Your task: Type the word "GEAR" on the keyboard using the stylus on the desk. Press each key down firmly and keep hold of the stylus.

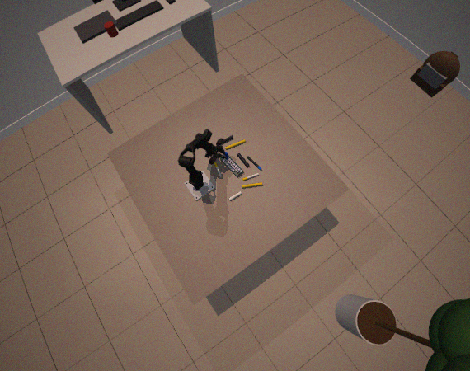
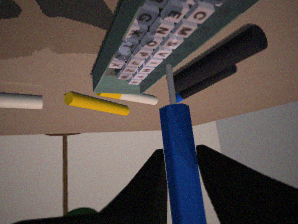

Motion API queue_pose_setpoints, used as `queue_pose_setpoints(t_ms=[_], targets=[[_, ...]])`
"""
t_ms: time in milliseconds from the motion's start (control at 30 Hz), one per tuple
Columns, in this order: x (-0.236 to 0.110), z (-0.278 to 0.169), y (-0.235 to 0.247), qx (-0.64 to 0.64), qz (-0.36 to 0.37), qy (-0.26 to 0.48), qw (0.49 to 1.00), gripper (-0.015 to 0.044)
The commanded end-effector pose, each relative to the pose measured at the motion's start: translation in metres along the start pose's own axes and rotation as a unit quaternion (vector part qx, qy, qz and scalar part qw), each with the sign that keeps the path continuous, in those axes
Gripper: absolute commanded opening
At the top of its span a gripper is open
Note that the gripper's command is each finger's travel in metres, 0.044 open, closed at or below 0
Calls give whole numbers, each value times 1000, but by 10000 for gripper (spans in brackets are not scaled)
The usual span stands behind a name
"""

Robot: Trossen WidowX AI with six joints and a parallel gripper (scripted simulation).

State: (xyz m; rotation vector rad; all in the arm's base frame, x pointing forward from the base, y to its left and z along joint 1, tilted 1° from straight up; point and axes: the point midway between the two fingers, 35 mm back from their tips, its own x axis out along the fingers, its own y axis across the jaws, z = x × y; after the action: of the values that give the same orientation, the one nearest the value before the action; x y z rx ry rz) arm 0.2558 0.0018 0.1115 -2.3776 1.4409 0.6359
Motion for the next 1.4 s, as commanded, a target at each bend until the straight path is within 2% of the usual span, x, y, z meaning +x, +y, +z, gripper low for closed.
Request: queue_pose_setpoints(t_ms=[0,533,633,667,1367], targets=[[0,-2,-8,-3,-1,2,1000,0],[9,15,-7,-3,-1,2,1000,0],[10,17,-8,-3,-1,2,1000,79],[11,18,-9,-3,-1,2,1000,81],[15,26,-8,-3,-1,2,1000,81]])
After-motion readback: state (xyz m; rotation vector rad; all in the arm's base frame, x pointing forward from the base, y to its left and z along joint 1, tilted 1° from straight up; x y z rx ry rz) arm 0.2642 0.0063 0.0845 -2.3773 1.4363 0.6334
